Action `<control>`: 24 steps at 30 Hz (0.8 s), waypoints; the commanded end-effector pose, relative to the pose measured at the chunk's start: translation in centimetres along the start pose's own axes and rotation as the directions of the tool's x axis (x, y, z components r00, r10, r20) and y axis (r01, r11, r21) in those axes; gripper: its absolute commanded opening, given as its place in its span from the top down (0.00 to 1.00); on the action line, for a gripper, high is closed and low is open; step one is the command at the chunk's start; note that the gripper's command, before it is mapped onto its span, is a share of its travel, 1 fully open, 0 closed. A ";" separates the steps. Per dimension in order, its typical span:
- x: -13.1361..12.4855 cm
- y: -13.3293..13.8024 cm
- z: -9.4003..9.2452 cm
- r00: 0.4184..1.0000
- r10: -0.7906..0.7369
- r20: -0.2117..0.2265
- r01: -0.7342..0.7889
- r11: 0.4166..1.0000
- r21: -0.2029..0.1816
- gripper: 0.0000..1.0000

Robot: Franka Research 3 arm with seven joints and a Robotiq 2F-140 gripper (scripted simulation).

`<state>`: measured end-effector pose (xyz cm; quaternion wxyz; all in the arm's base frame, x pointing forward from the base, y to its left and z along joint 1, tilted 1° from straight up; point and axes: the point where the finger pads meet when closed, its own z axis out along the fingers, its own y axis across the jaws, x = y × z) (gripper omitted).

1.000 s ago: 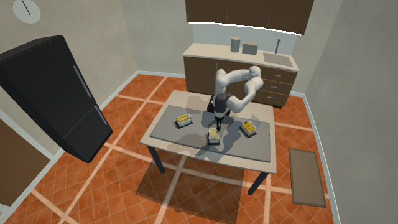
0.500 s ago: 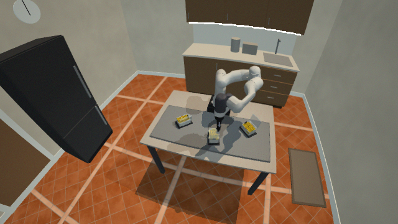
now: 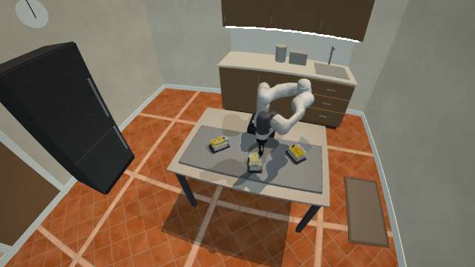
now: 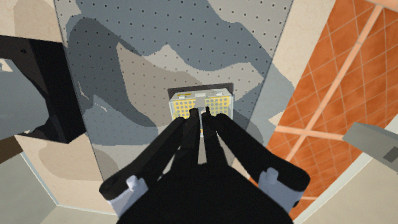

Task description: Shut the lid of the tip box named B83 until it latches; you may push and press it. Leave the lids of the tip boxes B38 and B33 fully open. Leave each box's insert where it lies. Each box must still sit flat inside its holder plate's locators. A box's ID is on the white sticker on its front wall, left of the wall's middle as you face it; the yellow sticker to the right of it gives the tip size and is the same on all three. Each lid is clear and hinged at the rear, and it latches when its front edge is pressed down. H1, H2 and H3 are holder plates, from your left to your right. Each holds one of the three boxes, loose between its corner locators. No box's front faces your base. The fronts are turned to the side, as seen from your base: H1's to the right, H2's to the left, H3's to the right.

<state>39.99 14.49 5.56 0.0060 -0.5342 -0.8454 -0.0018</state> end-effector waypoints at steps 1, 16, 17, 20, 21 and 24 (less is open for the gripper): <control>-0.2 -0.1 0.4 1.000 -0.002 0.002 0.002 1.000 0.001 1.00; -0.2 -0.1 -0.1 1.000 -0.002 0.002 0.002 1.000 0.001 1.00; -0.2 -0.1 -0.3 1.000 -0.002 0.002 0.002 1.000 0.001 1.00; -0.2 -0.1 -0.8 1.000 -0.002 0.002 0.002 1.000 0.001 1.00; -0.2 -0.1 -1.0 1.000 -0.002 0.002 0.002 1.000 0.001 1.00; -0.2 -0.1 -1.5 1.000 -0.002 0.002 0.002 1.000 0.001 1.00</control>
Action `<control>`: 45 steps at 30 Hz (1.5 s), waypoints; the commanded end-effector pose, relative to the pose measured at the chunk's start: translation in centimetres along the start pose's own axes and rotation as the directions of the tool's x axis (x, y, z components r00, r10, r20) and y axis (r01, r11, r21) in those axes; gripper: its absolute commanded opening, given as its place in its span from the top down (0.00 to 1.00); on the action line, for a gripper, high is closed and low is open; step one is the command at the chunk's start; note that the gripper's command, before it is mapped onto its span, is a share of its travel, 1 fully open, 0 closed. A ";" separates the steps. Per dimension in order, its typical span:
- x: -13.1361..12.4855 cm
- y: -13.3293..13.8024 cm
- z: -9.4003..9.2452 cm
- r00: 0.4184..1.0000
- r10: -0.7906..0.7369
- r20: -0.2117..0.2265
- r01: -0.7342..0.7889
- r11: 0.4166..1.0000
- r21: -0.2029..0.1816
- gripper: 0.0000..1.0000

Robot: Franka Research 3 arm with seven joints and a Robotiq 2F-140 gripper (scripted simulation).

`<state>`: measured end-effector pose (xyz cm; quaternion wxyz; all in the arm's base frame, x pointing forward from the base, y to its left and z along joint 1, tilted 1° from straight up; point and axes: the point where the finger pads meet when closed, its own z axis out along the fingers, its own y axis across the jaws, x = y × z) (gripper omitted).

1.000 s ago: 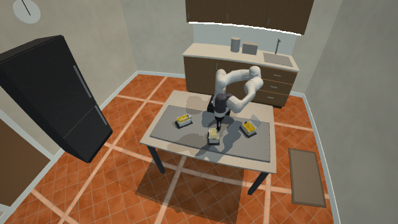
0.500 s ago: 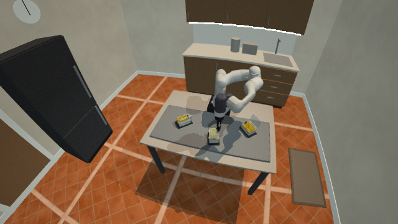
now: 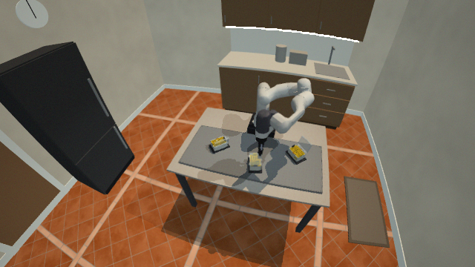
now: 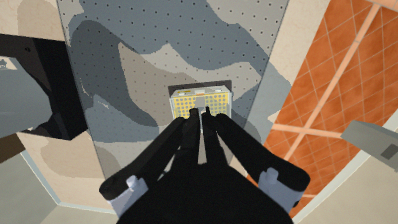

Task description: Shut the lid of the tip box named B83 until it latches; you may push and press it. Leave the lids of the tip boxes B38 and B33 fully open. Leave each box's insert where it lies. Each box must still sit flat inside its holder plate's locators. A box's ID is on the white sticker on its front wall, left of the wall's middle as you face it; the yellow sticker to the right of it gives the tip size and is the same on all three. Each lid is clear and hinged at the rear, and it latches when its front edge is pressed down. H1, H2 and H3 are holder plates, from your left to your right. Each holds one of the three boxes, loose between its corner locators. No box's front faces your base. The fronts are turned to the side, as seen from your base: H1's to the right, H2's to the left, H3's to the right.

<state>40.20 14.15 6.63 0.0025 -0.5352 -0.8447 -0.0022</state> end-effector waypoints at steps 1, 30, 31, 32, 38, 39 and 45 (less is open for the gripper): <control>0.2 -0.1 -0.6 1.000 -0.005 -0.003 0.005 1.000 0.005 1.00; 0.2 -0.1 -4.0 1.000 -0.005 -0.003 0.005 1.000 0.005 1.00; 0.2 -0.1 -4.0 1.000 -0.005 -0.003 0.005 1.000 0.005 1.00; 0.2 -0.1 -4.0 1.000 -0.005 -0.003 0.005 1.000 0.005 1.00; 0.2 -0.1 -4.0 1.000 -0.005 -0.003 0.005 1.000 0.005 1.00; 0.2 -0.1 -4.0 1.000 -0.005 -0.003 0.005 1.000 0.005 1.00; 0.2 -0.1 -4.0 1.000 -0.005 -0.003 0.005 1.000 0.005 1.00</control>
